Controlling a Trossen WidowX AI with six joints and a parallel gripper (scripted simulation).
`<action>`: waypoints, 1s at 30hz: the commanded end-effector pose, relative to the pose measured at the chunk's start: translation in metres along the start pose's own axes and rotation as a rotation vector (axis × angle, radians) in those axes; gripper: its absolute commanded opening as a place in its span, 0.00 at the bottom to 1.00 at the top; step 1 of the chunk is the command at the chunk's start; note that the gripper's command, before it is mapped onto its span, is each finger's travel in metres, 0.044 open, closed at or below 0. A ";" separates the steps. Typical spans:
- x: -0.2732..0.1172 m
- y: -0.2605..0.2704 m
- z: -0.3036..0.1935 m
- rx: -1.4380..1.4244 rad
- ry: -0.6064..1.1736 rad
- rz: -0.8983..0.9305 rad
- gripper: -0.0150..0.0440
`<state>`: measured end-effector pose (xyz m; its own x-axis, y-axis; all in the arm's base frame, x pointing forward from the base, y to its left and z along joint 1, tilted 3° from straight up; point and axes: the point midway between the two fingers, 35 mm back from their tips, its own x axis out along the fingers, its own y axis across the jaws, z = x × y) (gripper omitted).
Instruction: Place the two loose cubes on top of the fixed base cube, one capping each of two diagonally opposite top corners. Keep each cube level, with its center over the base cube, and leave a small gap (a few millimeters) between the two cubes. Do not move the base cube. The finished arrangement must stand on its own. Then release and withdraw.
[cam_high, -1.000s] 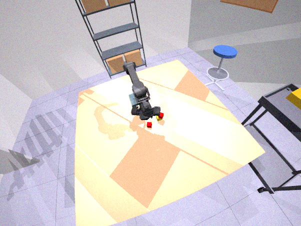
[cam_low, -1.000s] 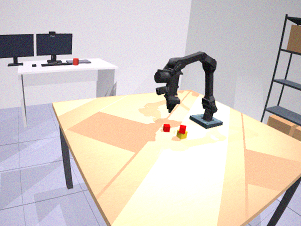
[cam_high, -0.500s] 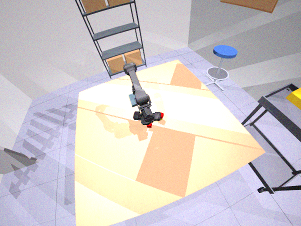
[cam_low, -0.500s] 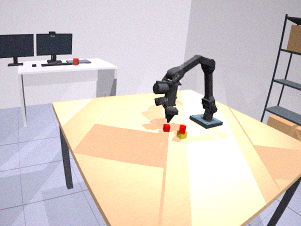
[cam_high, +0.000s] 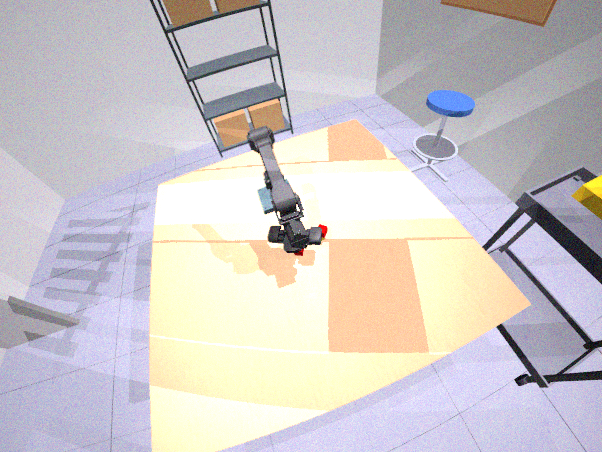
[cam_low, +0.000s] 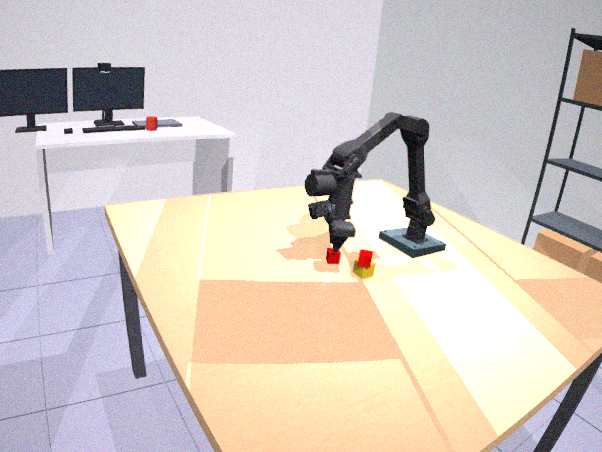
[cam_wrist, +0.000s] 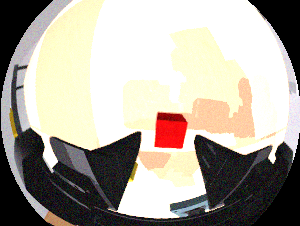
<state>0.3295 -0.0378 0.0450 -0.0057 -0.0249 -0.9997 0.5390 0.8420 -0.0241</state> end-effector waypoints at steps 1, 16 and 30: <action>0.011 -0.002 -0.002 0.002 0.011 -0.011 0.70; 0.027 -0.003 -0.003 0.002 0.011 -0.011 0.57; 0.007 -0.001 0.000 0.002 0.011 -0.011 0.43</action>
<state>0.3233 -0.0380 0.0244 -0.0381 -0.0224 -0.9990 0.5398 0.8409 -0.0394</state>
